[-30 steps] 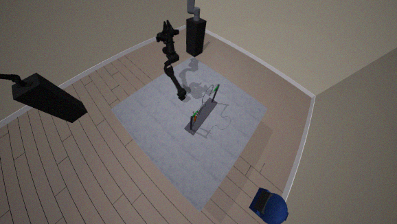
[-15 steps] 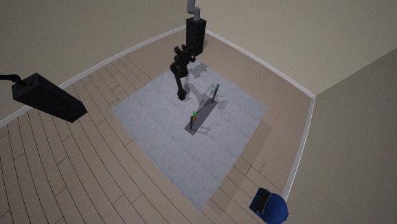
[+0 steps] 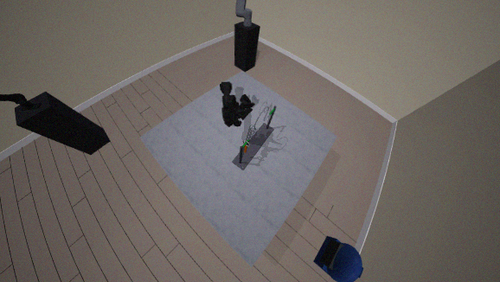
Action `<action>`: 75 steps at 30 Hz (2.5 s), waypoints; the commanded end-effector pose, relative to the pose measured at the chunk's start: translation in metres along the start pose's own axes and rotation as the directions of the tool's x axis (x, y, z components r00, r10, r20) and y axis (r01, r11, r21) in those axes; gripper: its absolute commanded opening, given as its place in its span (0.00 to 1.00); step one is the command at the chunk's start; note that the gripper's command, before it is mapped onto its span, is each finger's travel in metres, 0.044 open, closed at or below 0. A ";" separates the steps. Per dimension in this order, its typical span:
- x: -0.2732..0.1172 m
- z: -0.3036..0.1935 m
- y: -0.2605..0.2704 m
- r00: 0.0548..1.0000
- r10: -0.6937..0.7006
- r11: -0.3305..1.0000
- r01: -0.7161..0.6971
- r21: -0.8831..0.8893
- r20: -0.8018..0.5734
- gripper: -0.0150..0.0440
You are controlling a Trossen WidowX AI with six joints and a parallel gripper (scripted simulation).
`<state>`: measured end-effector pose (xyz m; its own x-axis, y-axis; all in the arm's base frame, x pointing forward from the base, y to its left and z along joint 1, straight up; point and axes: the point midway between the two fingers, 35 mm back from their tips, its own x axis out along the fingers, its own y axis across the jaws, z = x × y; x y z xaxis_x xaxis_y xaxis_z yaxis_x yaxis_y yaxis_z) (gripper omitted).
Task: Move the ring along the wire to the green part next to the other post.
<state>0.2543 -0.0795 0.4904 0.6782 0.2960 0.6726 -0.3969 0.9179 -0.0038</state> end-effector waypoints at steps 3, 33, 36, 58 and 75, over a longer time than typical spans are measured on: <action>-0.049 -0.061 -0.058 0.974 -0.145 0.986 0.129 -0.102 -0.173 0.53; -0.330 -0.237 -0.051 0.688 -0.302 0.952 0.177 -0.251 -0.659 0.53; -0.323 -0.237 -0.055 0.688 -0.302 0.952 0.182 -0.247 -0.660 0.53; -0.256 -0.235 -0.072 0.711 -0.293 0.956 0.210 -0.205 -0.639 0.53; -0.238 -0.251 -0.081 0.713 -0.293 0.956 0.210 -0.205 -0.638 0.53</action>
<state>0.2747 -0.1571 0.1454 0.9936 0.1127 0.0090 -0.1125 0.9934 -0.0214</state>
